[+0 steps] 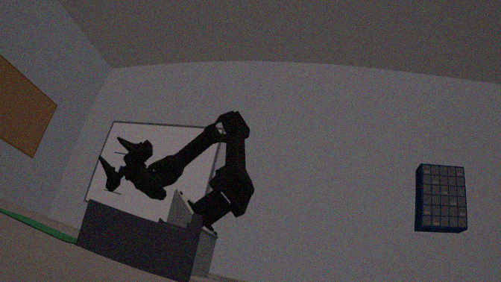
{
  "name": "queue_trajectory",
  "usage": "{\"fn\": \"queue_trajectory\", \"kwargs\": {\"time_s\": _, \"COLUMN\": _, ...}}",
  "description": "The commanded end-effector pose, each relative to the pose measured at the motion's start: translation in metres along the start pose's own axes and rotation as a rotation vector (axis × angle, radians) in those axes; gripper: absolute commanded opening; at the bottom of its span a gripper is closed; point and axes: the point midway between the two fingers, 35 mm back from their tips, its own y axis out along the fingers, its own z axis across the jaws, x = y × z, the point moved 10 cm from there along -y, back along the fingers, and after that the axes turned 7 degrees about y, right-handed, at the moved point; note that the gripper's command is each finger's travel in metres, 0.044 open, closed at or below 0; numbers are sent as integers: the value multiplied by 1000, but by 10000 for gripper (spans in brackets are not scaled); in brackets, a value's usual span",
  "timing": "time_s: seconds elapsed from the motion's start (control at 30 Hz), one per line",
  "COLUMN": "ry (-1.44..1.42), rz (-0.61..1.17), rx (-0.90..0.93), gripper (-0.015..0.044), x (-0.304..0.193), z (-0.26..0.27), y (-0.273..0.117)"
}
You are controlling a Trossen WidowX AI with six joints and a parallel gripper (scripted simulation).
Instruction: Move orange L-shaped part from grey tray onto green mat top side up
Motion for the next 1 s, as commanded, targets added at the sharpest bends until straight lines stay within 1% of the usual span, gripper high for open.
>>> {"fn": "queue_trajectory", "kwargs": {"time_s": 0.0, "ry": -5, "rz": 9, "rx": -6, "gripper": 374, "x": 0, "z": 1, "y": 2}}
{"fn": "queue_trajectory", "kwargs": {"time_s": 0.23, "ry": -5, "rz": 120, "rx": -155, "gripper": 190, "x": 3, "z": 18, "y": 18}}
{"fn": "queue_trajectory", "kwargs": {"time_s": 0.27, "ry": -14, "rz": 150, "rx": -165, "gripper": 180, "x": 3, "z": 24, "y": 25}}
{"fn": "queue_trajectory", "kwargs": {"time_s": 0.4, "ry": -97, "rz": 325, "rx": -205, "gripper": 180, "x": -5, "z": 54, "y": 66}}
{"fn": "queue_trajectory", "kwargs": {"time_s": 0.6, "ry": -266, "rz": 605, "rx": -275, "gripper": 180, "x": -36, "z": 102, "y": 123}}
{"fn": "queue_trajectory", "kwargs": {"time_s": 0.8, "ry": -430, "rz": 923, "rx": -300, "gripper": 180, "x": -95, "z": 159, "y": 178}}
{"fn": "queue_trajectory", "kwargs": {"time_s": 0.97, "ry": -574, "rz": 1178, "rx": -313, "gripper": 180, "x": -159, "z": 203, "y": 201}}
